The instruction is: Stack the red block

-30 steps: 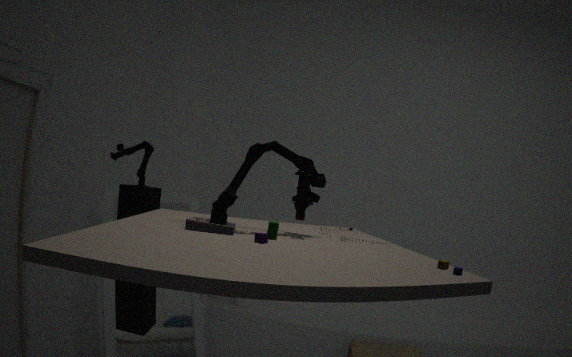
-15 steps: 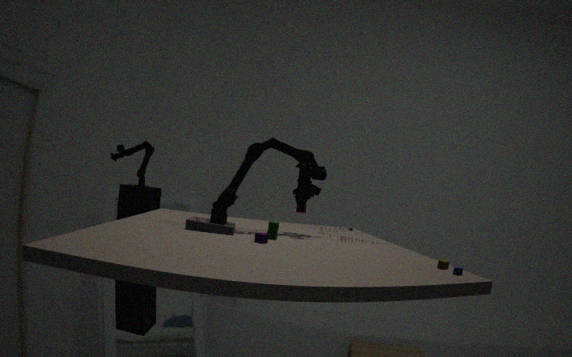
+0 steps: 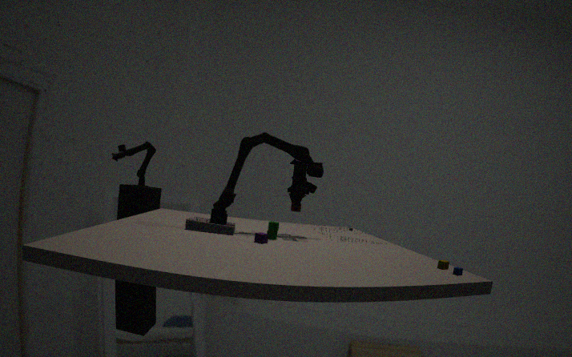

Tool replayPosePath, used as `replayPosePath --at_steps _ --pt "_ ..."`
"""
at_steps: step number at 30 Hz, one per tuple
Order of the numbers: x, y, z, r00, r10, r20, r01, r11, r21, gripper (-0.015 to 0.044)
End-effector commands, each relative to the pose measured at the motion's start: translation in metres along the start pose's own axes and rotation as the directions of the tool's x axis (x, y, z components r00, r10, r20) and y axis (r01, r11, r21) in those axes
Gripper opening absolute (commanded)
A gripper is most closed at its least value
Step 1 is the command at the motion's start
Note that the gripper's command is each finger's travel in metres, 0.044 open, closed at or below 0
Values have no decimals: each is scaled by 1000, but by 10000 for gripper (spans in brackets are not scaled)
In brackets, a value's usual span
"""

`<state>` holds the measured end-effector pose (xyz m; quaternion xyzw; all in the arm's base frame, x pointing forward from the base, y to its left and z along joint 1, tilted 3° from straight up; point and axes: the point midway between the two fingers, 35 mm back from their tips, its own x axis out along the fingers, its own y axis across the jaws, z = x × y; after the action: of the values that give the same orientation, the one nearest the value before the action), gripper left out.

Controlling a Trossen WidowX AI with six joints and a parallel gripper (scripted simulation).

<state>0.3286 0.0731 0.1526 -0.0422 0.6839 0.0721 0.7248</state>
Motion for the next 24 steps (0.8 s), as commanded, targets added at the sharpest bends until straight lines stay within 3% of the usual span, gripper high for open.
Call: replayPosePath --at_steps 1,24 --pt "-3 -13 -12 1000 2 10 -2 1000 -4 0" --pt "7 -72 -102 1000 -3 3 3 1000 -4 0"
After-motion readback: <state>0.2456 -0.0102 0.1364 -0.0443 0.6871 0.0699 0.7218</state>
